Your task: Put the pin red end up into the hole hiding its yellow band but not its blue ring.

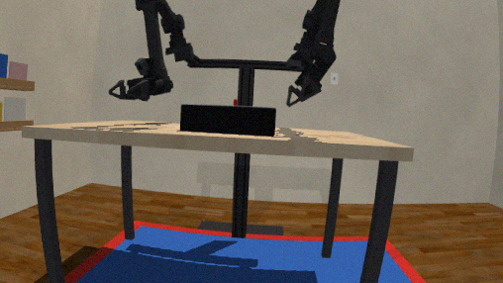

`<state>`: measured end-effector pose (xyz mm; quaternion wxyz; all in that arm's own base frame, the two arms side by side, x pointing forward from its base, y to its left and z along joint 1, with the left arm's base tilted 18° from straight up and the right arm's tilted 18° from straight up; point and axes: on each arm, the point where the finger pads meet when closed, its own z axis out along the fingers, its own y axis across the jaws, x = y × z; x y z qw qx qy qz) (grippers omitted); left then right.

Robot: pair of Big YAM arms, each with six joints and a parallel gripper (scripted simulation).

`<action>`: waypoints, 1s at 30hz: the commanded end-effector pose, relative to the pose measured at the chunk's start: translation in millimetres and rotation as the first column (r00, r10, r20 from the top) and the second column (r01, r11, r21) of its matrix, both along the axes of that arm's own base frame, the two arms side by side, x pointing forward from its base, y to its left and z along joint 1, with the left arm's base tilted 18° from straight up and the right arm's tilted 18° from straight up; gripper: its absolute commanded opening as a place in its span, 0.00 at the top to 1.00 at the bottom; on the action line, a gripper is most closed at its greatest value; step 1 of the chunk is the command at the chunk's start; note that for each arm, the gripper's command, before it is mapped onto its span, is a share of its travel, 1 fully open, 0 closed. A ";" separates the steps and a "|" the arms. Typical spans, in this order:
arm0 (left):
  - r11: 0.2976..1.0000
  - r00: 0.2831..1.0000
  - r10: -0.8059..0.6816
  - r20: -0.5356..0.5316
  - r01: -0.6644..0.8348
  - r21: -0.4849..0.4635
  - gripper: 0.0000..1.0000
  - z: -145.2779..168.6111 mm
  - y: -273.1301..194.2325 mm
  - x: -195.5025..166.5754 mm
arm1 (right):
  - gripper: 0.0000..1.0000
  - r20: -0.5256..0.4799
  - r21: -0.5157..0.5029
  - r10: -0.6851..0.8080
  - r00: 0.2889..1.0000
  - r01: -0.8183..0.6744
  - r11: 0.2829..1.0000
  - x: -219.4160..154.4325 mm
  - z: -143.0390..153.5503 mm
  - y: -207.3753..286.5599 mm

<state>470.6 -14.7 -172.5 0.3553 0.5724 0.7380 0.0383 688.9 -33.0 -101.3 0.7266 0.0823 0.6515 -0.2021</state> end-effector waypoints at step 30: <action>0.994 0.988 0.064 -0.138 -0.075 -0.074 0.00 -22.6 -121.5 -66.6 | 0.00 -0.118 -0.093 0.252 0.961 -0.263 0.960 -51.7 32.6 21.0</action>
